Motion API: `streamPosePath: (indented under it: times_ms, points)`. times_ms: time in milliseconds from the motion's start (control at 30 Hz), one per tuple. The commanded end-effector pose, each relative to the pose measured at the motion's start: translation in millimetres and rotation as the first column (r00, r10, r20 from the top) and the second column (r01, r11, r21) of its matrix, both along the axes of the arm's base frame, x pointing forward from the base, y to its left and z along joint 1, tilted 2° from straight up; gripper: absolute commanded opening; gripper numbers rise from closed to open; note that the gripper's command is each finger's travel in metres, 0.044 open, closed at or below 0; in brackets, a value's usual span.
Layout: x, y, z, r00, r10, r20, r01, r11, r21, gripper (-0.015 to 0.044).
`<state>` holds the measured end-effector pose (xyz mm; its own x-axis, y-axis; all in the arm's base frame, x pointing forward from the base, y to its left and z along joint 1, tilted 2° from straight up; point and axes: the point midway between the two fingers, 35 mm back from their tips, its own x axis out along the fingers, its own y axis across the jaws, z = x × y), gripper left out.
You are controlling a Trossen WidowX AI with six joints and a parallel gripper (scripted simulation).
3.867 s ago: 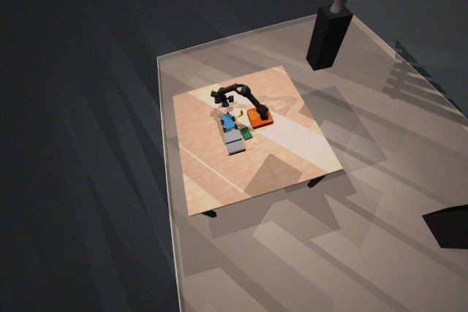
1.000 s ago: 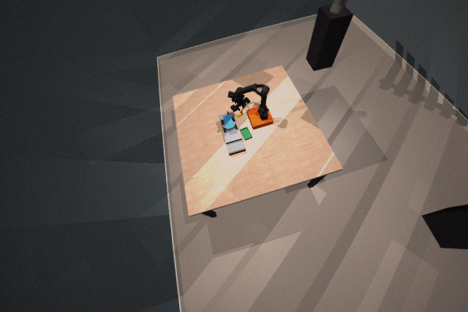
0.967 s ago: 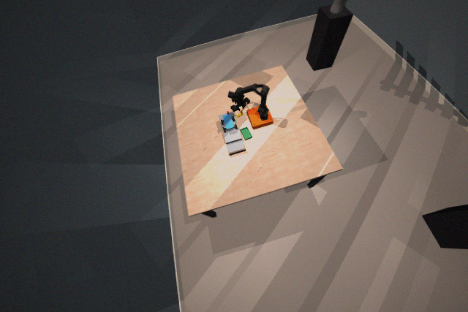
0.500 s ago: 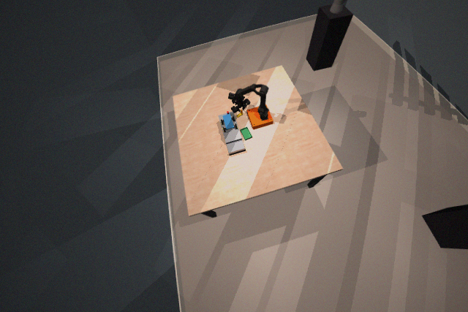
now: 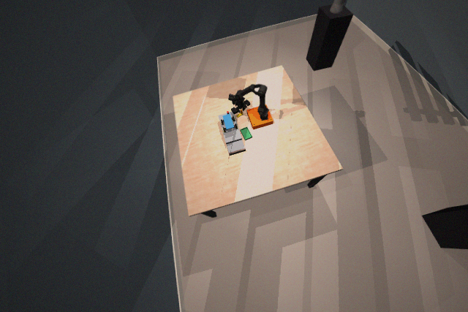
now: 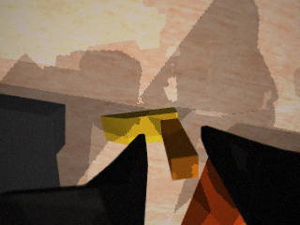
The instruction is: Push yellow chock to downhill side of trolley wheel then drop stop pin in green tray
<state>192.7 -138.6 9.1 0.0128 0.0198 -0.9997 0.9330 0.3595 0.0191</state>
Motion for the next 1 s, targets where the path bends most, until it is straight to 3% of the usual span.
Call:
streamPosePath:
  times_ms: [0, 133, 300, 567, 967]
  points:
    - [-1.3, 2.3, -8.1, 1.0, -0.003, -0.004, 0.003, 1.0, 0.01, 0.019]
    - [-1.4, 2.4, -9.2, 1.0, -0.003, -0.004, 0.003, 1.0, 0.01, 0.019]
    - [-0.6, 0.7, -6.0, 1.0, 0.0, -0.002, 0.0, 1.0, 0.002, 0.0059]
    - [-0.6, 0.7, -4.9, 1.0, 0.0, -0.003, 0.0, 1.0, 0.002, 0.0]
    - [-5.2, 1.4, 37.3, 1.0, -0.003, -0.005, 0.003, 1.0, 0.01, 0.0]
